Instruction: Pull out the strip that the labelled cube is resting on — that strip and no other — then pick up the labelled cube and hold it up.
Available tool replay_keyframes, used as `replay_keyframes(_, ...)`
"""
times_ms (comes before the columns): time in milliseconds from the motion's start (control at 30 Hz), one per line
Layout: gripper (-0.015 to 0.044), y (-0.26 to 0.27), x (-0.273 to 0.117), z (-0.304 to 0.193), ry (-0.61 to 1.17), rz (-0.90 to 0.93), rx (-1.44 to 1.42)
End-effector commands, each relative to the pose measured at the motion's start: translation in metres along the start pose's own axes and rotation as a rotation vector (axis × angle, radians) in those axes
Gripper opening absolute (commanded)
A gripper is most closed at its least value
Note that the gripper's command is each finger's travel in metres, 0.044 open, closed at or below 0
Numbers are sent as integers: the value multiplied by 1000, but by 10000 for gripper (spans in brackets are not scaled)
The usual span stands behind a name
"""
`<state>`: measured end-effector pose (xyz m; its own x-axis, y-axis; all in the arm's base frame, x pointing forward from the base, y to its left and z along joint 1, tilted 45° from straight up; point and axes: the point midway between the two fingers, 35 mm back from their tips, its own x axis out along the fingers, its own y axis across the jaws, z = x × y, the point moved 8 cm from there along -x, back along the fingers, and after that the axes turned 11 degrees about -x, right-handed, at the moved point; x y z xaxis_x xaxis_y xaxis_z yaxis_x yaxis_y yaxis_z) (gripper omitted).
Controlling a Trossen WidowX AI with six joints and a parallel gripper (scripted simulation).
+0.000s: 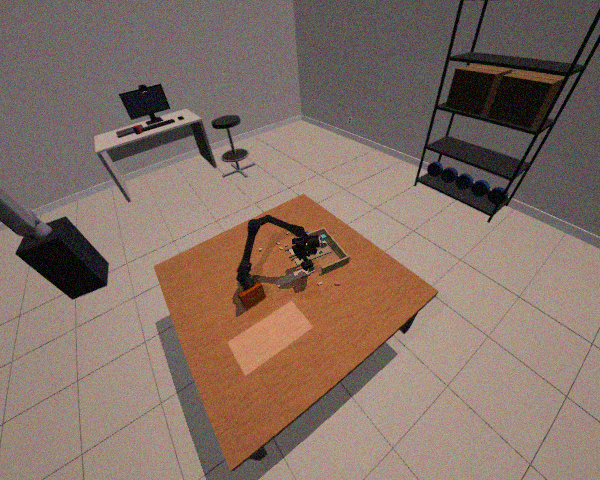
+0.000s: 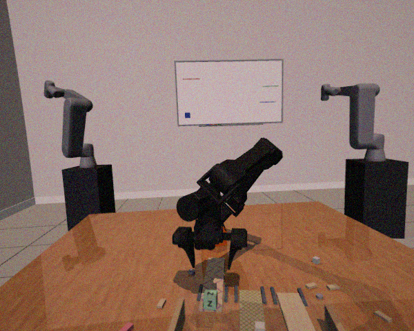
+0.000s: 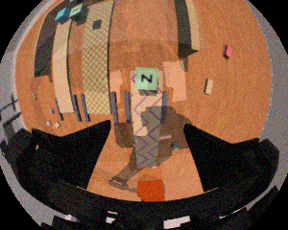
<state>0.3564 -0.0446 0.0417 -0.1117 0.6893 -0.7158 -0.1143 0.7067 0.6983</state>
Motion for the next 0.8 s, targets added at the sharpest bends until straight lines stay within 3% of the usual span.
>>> replay_keyframes(0,440,-3,2,16,6,7,8)
replay_keyframes(333,440,-6,5,51,5,7,6)
replay_keyframes(567,256,-6,14,52,4,7,6)
replay_keyframes(767,250,-6,23,52,4,7,6)
